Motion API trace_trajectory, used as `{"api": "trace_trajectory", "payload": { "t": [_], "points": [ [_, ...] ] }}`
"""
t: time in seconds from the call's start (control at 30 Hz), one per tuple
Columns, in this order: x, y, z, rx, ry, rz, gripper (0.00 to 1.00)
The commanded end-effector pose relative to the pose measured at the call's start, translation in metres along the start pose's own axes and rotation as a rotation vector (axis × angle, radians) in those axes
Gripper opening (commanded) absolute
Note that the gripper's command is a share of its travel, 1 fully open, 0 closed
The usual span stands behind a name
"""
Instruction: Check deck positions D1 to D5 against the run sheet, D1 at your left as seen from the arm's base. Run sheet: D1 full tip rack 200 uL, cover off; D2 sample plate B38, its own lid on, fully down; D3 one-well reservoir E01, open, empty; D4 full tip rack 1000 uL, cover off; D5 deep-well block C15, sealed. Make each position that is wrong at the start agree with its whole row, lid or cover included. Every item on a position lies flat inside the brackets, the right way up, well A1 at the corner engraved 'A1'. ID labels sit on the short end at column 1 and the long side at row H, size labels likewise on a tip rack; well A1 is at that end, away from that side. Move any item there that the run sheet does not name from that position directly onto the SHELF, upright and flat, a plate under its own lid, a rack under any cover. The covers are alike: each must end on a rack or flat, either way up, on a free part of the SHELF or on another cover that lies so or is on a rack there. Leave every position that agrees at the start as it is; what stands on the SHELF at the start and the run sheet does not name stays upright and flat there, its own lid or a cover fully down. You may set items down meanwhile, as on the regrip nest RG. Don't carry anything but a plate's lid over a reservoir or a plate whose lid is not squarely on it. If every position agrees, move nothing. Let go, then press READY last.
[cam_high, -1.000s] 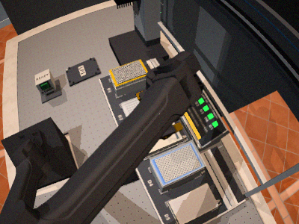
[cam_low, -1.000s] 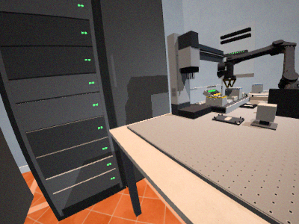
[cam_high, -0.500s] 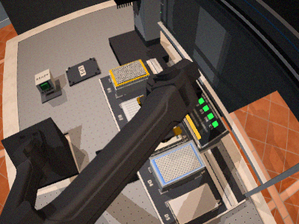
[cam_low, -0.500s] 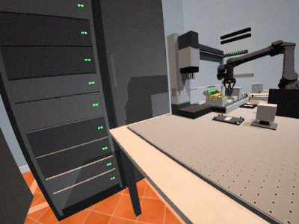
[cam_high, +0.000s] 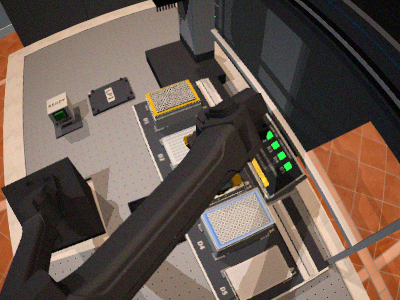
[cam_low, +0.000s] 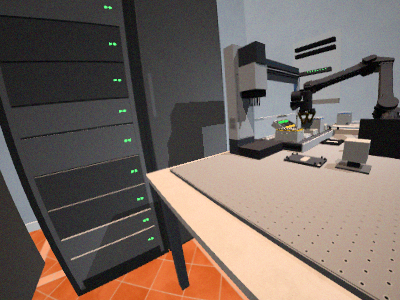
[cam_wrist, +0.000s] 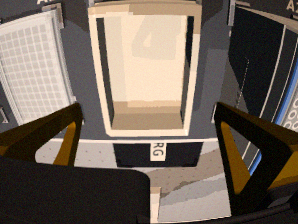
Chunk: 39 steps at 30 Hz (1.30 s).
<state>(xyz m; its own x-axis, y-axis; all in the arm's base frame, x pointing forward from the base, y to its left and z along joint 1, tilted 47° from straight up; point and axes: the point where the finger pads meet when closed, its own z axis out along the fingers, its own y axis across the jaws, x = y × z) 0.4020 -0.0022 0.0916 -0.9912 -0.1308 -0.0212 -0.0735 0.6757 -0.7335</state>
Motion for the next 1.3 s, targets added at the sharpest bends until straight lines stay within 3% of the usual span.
{"api": "trace_trajectory", "payload": {
  "t": [0.0, 0.1, 0.13, 0.2, 0.6, 0.67, 0.7, 0.77, 1.17, 1.23, 1.27],
  "points": [
    [-0.005, 0.001, 0.008, 0.000, -0.006, -0.007, 1.00],
    [-0.005, 0.001, 0.010, 0.000, -0.006, -0.007, 1.00],
    [-0.015, 0.001, 0.003, -0.004, -0.029, 0.001, 1.00],
    [-0.005, 0.001, 0.015, 0.000, -0.006, -0.007, 1.00],
    [-0.005, 0.001, 0.035, 0.000, -0.006, -0.007, 1.00],
    [-0.005, 0.001, 0.035, 0.000, -0.006, -0.007, 1.00],
    [-0.015, 0.001, 0.029, -0.002, -0.028, 0.001, 1.00],
    [-0.005, 0.001, 0.040, 0.001, -0.006, -0.007, 1.00],
    [-0.005, 0.001, 0.060, 0.001, -0.005, -0.008, 1.00],
    [-0.005, 0.001, 0.060, 0.001, -0.005, -0.008, 1.00],
    [-0.018, 0.001, 0.050, -0.002, -0.036, 0.000, 1.00]
  ]
}}
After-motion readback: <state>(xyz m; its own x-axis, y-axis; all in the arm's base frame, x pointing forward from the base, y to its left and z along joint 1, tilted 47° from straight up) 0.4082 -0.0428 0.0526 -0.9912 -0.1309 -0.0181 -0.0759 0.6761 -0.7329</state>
